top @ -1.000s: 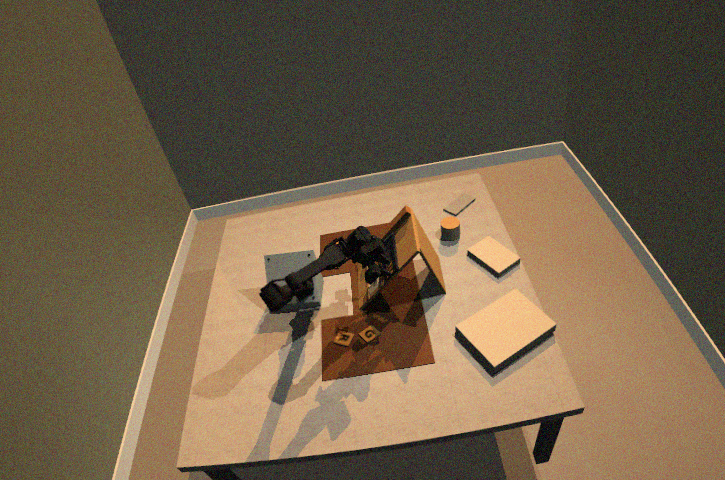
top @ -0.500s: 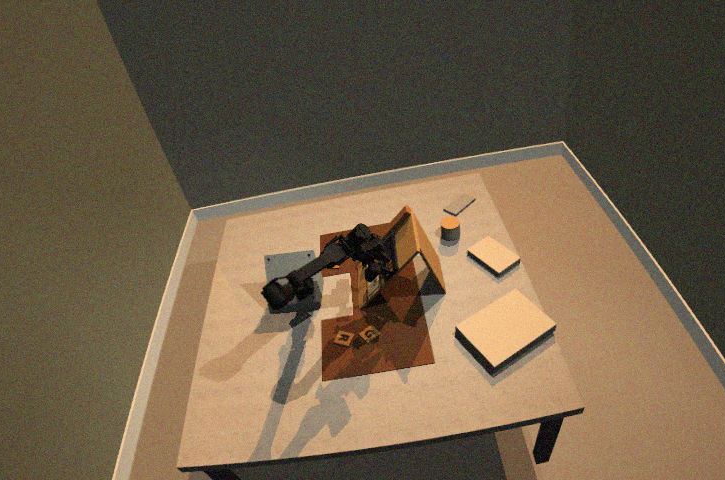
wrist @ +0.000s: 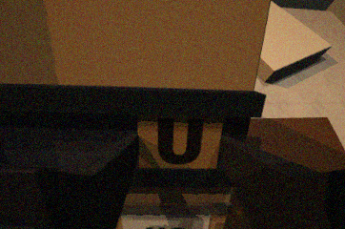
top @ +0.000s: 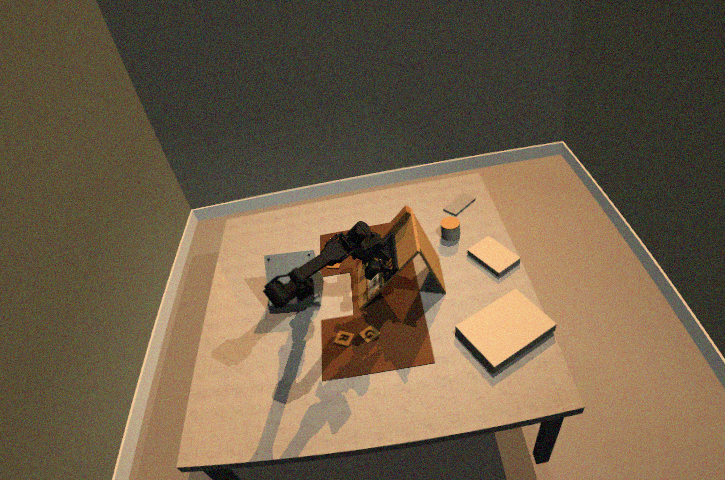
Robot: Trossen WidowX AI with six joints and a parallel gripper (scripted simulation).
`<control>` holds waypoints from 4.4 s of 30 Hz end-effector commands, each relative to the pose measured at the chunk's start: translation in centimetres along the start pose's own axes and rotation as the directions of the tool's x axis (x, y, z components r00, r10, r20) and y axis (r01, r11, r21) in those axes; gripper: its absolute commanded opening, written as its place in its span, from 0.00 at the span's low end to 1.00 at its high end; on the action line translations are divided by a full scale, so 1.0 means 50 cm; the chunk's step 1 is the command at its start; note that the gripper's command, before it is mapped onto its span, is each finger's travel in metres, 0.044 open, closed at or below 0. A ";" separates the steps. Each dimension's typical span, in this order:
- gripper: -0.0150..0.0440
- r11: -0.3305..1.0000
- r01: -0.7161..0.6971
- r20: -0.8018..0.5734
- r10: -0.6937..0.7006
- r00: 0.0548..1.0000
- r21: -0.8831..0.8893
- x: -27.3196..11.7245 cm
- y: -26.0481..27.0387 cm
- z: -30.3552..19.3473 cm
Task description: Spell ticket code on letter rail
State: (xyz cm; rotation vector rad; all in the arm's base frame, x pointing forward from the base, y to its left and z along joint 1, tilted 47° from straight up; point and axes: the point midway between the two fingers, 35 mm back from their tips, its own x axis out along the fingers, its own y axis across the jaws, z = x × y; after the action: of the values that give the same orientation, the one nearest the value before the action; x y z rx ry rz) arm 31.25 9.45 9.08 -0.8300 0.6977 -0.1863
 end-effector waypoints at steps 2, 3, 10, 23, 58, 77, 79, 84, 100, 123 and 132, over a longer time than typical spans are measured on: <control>0.25 1.000 0.003 0.001 -0.003 1.000 0.006 0.000 0.007 0.001; 0.25 1.000 0.003 0.001 -0.003 1.000 0.007 0.000 0.008 0.001; 0.25 1.000 0.003 0.001 -0.003 1.000 0.007 0.000 0.017 0.002; 0.25 1.000 0.003 0.001 -0.003 1.000 0.007 0.000 0.033 0.002; 0.25 1.000 0.002 0.001 -0.002 1.000 0.008 0.000 0.075 0.002; 0.25 1.000 0.002 0.001 -0.002 1.000 0.009 0.000 0.097 0.003; 0.25 1.000 0.002 0.001 -0.002 1.000 0.009 0.000 0.100 0.003; 0.25 1.000 0.002 0.001 -0.002 1.000 0.009 0.000 0.106 0.003; 0.25 1.000 0.001 0.001 -0.001 1.000 0.009 0.000 0.124 0.004; 0.25 1.000 0.001 0.002 -0.001 1.000 0.010 0.000 0.151 0.003; 0.25 1.000 0.001 0.002 -0.001 1.000 0.010 0.000 0.162 0.003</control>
State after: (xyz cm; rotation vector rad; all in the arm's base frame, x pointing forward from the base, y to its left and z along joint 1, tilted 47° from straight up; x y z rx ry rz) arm 30.41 14.84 3.34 -0.8241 0.6967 -0.1849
